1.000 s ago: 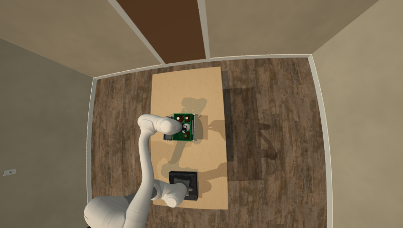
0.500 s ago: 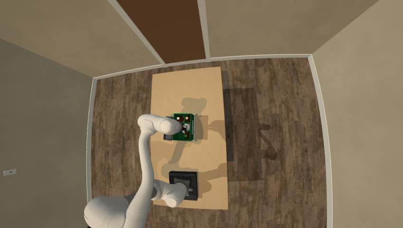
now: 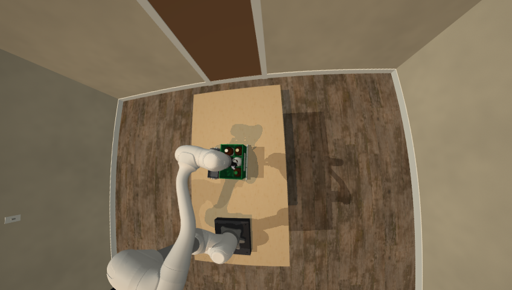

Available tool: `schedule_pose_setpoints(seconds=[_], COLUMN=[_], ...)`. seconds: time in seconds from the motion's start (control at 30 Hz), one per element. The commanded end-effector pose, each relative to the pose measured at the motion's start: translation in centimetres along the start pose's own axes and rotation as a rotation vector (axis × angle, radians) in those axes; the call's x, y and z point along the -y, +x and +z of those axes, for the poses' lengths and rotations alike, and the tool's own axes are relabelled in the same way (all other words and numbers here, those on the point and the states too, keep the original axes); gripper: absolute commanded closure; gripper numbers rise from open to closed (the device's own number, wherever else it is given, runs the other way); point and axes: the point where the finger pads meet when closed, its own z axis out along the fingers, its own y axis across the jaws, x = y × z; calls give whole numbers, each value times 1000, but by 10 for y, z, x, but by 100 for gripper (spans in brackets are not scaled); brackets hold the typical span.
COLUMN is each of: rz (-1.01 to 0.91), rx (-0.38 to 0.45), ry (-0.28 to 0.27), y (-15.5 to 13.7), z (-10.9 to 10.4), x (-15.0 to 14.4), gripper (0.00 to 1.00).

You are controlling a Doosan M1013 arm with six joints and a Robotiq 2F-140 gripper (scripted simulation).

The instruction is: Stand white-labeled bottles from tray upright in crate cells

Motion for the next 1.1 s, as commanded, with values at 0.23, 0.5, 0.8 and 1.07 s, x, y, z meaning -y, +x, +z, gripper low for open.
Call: schedule_pose_setpoints(seconds=[0.23,0.5,0.8,1.07], rz=[0,0,0,0], rx=[0,0,0,0], ry=[0,0,0,0], y=[0,0,0,0], z=[1,5,12,22], x=[0,0,0,0], gripper=[100,100,100,100])
